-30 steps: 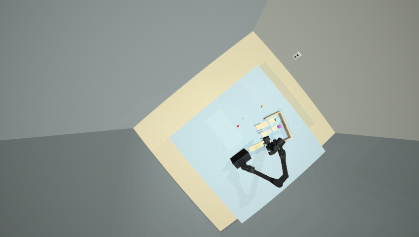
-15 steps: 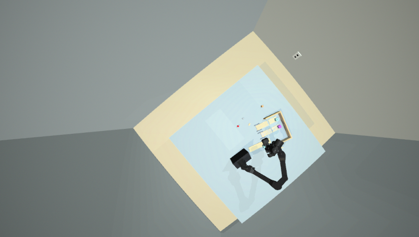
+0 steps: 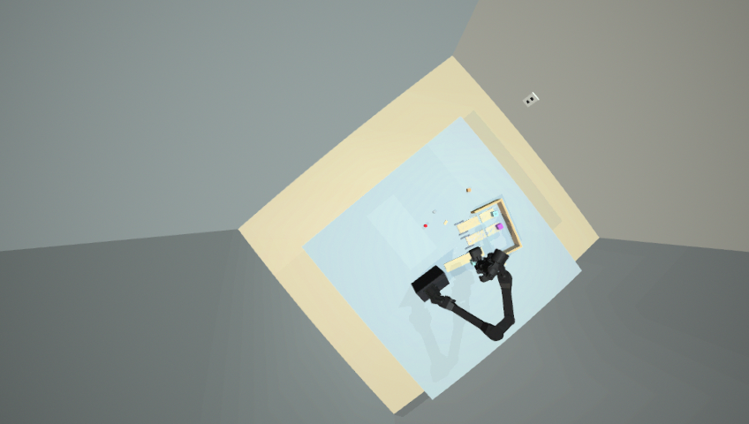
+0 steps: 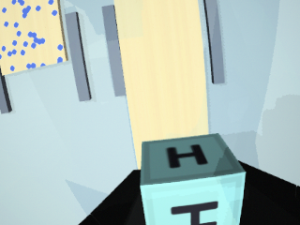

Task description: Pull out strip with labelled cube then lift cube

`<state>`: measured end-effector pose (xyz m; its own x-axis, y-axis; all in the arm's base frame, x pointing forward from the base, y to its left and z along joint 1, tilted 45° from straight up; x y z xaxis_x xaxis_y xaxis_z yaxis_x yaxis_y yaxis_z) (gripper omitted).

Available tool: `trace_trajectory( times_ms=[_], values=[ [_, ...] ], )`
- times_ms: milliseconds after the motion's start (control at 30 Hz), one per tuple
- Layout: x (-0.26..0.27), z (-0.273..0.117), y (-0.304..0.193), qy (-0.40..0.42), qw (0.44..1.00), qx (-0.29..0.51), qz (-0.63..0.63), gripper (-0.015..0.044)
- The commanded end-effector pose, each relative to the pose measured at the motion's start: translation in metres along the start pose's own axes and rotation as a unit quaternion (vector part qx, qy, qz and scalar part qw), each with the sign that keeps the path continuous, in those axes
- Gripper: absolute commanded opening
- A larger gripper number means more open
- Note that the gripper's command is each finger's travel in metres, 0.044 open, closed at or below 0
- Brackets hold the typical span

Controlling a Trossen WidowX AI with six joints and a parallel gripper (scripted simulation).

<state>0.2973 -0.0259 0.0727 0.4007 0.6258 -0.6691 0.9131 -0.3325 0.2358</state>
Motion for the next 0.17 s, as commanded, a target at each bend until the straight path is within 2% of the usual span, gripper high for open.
trace_trajectory(
  times_ms=[0, 133],
  values=[
    [-0.0001, -0.0012, 0.0008, 0.002, 1.000, 0.000, 0.004, 0.0000],
    [-0.0001, -0.0012, 0.0008, 0.002, 1.000, 0.000, 0.004, 0.0000]
  ],
)
Point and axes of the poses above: the point midway between the two fingers, 35 mm back from their tips, its own z axis out along the fingers, its own x axis across the jaws, y = z × x, the point moved 5 cm from there along -z, back along the fingers, and after that the axes turned 4 degrees about z, right-handed, at the moved point
